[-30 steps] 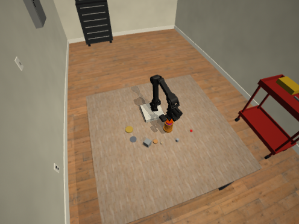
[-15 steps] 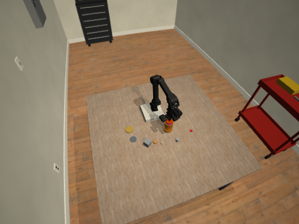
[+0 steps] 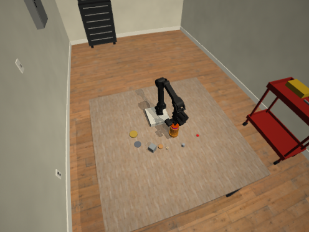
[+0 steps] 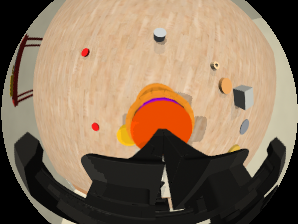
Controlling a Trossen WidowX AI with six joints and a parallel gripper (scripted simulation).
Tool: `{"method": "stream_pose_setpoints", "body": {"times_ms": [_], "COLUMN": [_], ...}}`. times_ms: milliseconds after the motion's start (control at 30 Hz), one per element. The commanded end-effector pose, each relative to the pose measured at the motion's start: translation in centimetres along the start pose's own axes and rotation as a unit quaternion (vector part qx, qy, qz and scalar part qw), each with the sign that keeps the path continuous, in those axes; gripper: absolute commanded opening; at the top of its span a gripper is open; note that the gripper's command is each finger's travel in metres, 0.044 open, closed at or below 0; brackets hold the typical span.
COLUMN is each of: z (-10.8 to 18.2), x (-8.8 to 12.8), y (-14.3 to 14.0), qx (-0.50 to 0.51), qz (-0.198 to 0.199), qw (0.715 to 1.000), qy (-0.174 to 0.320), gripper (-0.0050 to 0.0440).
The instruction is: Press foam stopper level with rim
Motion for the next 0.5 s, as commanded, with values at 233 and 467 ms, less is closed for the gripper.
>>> {"method": "stream_pose_setpoints", "body": {"times_ms": [233, 467], "z": [0.17, 0.17], "x": [-0.31, -0.38], "y": [-0.04, -0.04], "qx": [0.001, 0.001], "qz": [0.001, 0.001], "qw": [1.000, 1.000], "qy": [0.004, 0.004], "gripper": [0.0000, 0.0000]}}
Point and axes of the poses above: the point midway between the two fingers, 35 mm back from their tips, its own x axis back along the fingers, its own y axis across the jaws, z = x × y, the point moved 8 cm from there along x, back along the fingers, and after that the axes turned 2 degrees about -x, right-handed, at the moved point
